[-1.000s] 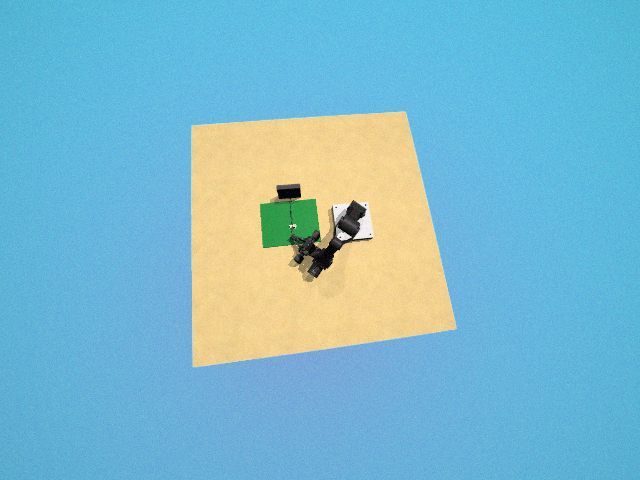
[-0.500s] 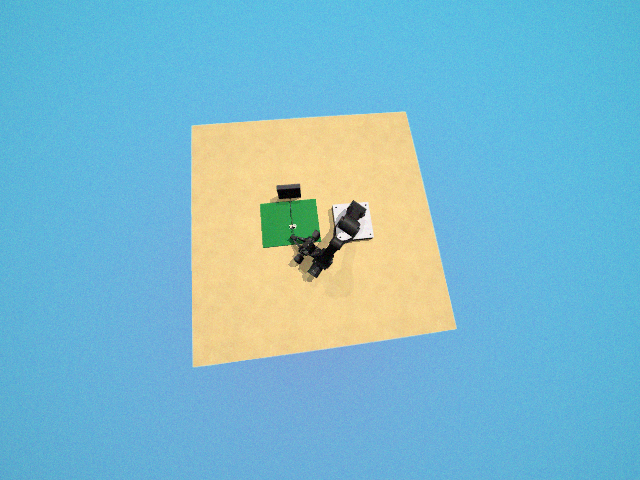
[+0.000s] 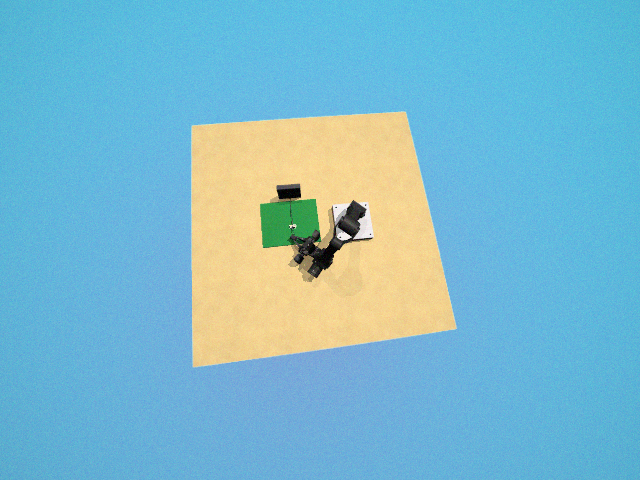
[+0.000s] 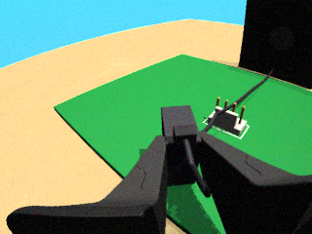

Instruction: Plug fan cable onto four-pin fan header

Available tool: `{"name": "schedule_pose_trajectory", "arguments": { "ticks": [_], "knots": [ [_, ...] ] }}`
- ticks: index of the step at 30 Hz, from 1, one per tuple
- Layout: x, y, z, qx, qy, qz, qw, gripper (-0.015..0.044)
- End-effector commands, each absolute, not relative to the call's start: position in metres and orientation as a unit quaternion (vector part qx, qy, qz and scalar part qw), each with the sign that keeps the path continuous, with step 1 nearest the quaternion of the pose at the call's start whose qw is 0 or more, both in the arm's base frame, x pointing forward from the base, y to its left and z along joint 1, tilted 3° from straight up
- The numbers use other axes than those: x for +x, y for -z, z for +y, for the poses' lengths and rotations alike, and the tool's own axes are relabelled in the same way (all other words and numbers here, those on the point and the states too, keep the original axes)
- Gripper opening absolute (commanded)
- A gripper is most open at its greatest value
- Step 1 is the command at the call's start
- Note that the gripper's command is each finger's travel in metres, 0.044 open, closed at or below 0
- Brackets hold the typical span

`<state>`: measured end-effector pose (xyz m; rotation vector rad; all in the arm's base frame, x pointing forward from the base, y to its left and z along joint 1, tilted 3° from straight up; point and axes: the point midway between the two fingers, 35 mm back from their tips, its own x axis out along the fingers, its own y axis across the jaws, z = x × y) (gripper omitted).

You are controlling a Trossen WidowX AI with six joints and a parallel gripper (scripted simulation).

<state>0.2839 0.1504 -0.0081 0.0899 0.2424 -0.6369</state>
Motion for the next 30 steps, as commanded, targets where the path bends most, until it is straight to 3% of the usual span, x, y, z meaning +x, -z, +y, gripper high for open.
{"name": "schedule_pose_trajectory", "arguments": {
  "ticks": [1,11,17,30],
  "knots": [
    [0.2838,0.0080,0.1504,0.044,0.312,0.119,0.942,0.0000],
    [0.2838,0.0080,0.1504,0.044,0.312,0.119,0.942,0.0000],
    [0.2839,0.0081,0.1504,0.044,0.312,0.119,0.942,0.0140],
    [0.2839,0.0081,0.1504,0.044,0.312,0.119,0.942,0.0140]
  ]
}}
